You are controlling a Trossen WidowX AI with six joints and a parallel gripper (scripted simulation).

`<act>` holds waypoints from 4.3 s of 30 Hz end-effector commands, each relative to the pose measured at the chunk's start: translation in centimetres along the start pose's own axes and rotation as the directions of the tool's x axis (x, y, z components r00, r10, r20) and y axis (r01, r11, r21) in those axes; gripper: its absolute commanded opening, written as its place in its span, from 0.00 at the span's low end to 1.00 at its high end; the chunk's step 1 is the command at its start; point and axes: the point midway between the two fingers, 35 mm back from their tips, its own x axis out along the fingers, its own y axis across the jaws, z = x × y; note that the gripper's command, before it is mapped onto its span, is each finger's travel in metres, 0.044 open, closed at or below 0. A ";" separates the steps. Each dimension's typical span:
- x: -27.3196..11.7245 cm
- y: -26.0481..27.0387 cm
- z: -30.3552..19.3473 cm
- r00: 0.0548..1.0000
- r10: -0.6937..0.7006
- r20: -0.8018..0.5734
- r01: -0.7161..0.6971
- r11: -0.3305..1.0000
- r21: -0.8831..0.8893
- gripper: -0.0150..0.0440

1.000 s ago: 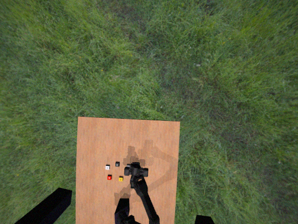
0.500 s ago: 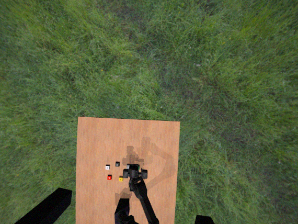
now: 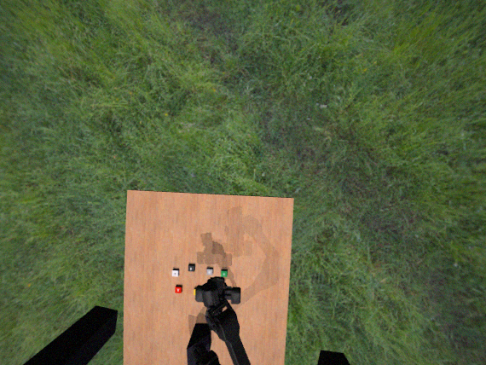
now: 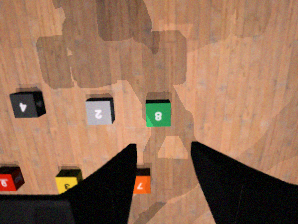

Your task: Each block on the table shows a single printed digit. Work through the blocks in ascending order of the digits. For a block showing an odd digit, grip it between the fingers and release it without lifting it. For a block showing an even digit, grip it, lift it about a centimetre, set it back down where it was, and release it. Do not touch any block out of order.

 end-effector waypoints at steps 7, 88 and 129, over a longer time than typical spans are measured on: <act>-0.5 -0.2 -0.2 1.000 -0.003 -0.013 0.003 1.000 0.008 0.46; 11.0 23.6 -10.7 1.000 0.006 -0.015 -0.006 1.000 0.006 0.46; -0.2 29.7 -10.4 1.000 0.018 -0.016 -0.018 1.000 0.006 0.93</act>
